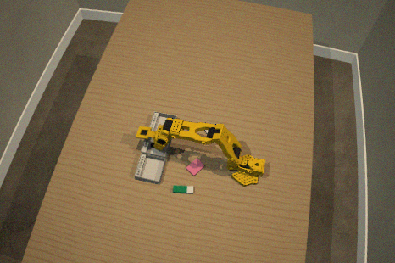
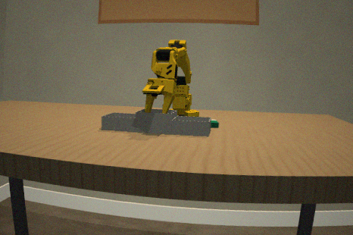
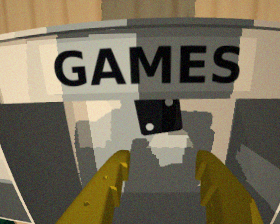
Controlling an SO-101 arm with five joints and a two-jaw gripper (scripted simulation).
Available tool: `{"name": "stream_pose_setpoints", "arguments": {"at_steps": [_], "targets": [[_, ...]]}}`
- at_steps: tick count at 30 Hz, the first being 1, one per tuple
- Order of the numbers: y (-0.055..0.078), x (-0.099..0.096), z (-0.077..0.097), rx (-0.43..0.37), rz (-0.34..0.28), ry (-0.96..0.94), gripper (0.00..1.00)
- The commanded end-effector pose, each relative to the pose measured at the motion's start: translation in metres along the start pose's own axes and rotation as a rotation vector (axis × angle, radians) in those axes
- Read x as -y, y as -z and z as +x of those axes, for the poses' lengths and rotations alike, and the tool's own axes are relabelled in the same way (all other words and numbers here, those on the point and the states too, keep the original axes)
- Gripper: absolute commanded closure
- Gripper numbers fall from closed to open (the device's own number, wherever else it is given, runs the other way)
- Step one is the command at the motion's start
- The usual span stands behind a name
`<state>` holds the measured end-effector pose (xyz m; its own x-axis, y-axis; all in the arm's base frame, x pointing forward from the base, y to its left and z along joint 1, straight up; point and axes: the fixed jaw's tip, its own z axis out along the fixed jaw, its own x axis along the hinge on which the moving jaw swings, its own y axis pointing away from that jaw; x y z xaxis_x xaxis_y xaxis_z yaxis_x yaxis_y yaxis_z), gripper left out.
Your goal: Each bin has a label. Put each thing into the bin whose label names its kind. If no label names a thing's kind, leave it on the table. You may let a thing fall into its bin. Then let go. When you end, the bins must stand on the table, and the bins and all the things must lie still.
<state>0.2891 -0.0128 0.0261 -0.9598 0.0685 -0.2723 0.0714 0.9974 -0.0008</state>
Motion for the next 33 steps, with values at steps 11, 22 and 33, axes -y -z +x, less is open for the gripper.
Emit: {"name": "stream_pose_setpoints", "arguments": {"at_steps": [11,22,33], "targets": [[0.038,-0.003,-0.01,0.055,-0.005,0.004,0.83],[0.059,-0.003,-0.009,0.055,-0.005,0.004,0.83],[0.06,-0.003,-0.009,0.055,-0.005,0.004,0.83]]}}
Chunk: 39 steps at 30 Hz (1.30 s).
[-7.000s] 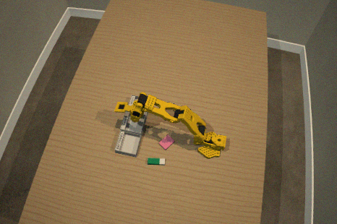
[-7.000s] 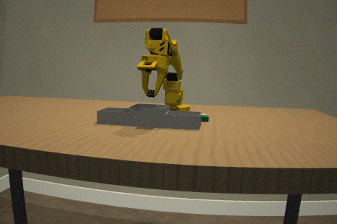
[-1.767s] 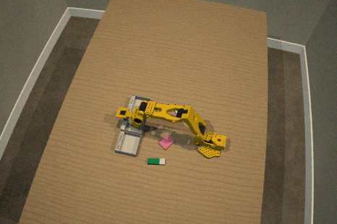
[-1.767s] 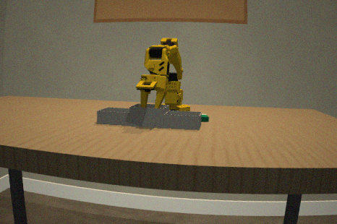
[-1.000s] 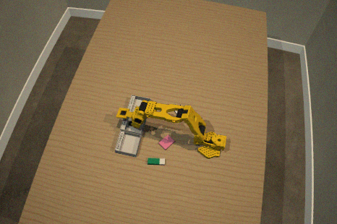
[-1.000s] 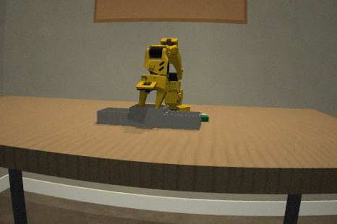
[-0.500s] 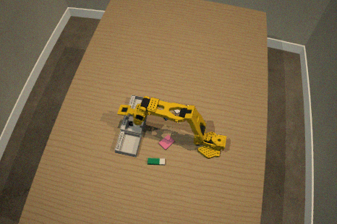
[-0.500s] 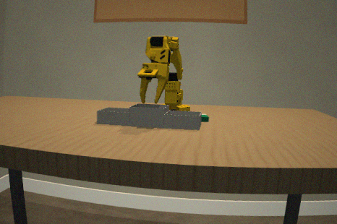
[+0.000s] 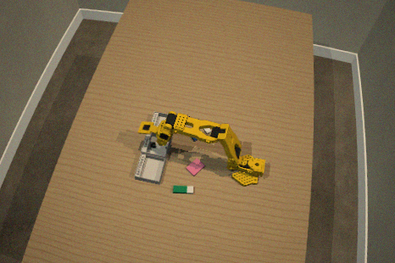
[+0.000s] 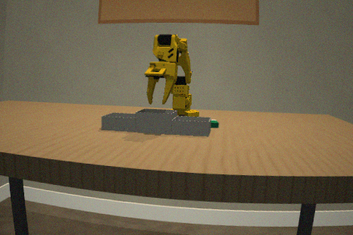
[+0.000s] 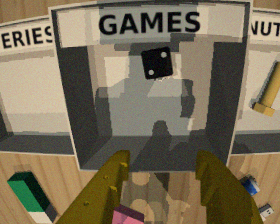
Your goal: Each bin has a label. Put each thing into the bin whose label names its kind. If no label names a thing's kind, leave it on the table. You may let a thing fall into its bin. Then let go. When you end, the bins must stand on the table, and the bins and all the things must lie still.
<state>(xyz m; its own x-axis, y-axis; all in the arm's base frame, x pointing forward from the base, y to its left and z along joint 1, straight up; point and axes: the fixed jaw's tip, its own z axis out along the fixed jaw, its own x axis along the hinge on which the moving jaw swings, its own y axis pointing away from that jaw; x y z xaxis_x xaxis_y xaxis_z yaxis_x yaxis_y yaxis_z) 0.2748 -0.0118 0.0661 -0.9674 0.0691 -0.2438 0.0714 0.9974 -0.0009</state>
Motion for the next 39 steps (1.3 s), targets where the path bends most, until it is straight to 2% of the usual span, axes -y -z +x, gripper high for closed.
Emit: {"name": "stream_pose_setpoints", "arguments": {"at_steps": [1,13,18,26,28,34,39], "targets": [[0.018,-0.003,-0.011,0.085,-0.005,0.004,0.83],[0.018,-0.003,-0.011,0.084,-0.004,0.002,0.83],[0.017,0.006,-0.006,0.062,0.004,-0.066,0.82],[0.017,0.048,0.023,-0.042,0.046,-0.401,0.81],[0.017,0.048,0.023,-0.042,0.046,-0.401,0.81],[0.018,0.074,0.052,-0.123,0.081,-0.676,0.79],[0.019,0.083,0.065,-0.157,0.096,-0.794,0.79]]}}
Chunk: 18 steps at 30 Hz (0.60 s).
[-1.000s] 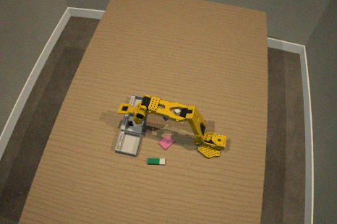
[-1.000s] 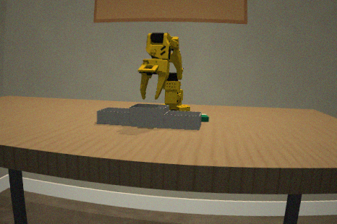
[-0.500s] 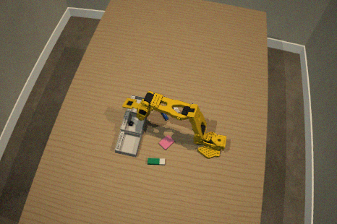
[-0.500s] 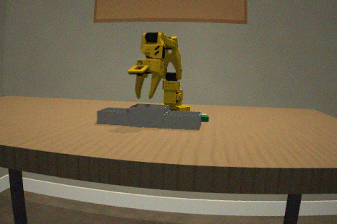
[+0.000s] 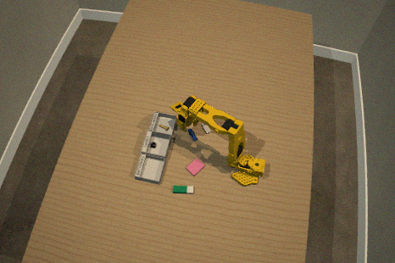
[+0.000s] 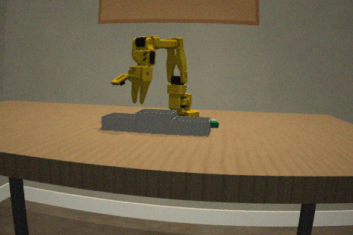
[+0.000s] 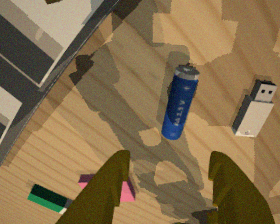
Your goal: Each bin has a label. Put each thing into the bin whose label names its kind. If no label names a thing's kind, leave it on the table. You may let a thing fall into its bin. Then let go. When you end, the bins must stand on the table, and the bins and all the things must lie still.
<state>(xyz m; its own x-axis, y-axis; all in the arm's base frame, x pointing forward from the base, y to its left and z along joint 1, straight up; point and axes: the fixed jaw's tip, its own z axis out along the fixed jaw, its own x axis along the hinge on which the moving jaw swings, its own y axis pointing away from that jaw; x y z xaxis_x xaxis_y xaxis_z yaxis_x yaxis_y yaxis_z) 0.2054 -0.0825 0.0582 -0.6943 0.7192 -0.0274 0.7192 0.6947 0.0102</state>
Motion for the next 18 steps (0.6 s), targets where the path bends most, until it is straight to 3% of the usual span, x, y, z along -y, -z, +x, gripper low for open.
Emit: {"name": "stream_pose_setpoints", "arguments": {"at_steps": [1,18], "targets": [[0.0107,0.0092,-0.0025,0.039,-0.015,-0.077,0.79],[0.0106,0.0101,-0.0022,0.037,-0.015,-0.084,0.79]]}}
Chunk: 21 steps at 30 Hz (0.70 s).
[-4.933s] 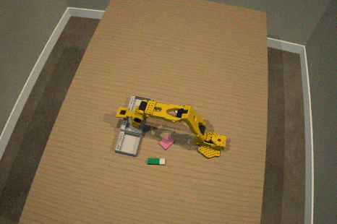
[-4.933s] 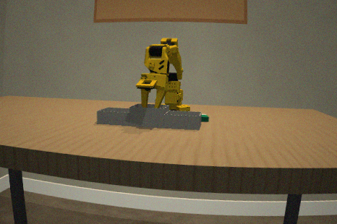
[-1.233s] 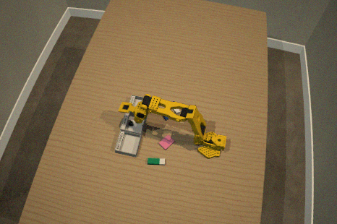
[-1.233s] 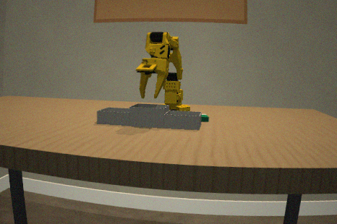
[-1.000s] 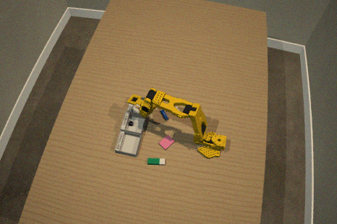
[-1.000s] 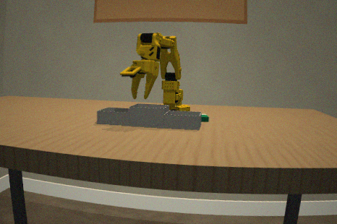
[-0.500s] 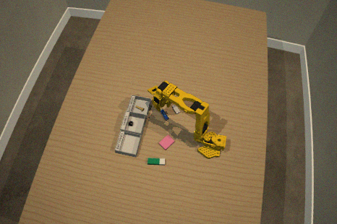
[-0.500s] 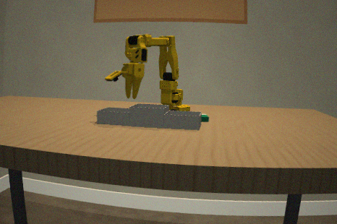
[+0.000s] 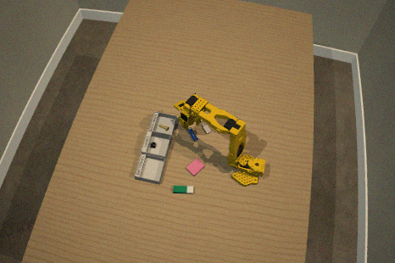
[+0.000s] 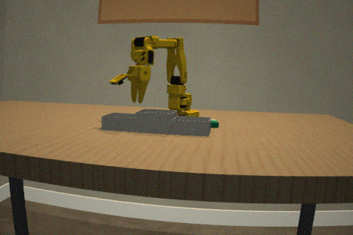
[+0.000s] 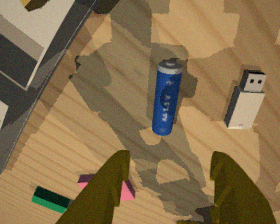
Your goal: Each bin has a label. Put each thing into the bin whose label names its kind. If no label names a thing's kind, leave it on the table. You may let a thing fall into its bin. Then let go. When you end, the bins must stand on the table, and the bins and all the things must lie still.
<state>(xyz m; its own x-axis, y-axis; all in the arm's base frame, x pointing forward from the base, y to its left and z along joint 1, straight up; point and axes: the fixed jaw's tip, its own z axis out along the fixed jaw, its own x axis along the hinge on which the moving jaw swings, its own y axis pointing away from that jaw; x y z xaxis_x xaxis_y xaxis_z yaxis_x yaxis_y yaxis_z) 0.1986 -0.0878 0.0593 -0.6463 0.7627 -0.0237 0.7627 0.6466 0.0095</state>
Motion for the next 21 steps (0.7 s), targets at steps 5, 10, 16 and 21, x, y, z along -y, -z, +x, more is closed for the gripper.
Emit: {"name": "stream_pose_setpoints", "arguments": {"at_steps": [5,10,16,21], "targets": [[0.0093,0.0014,-0.0032,0.039,-0.018,-0.019,0.79],[0.0069,0.0075,-0.0019,0.012,-0.005,-0.043,0.79],[0.0069,0.0075,-0.0019,0.012,-0.005,-0.043,0.79],[0.0069,0.0075,-0.0019,0.012,-0.005,-0.043,0.79]]}}
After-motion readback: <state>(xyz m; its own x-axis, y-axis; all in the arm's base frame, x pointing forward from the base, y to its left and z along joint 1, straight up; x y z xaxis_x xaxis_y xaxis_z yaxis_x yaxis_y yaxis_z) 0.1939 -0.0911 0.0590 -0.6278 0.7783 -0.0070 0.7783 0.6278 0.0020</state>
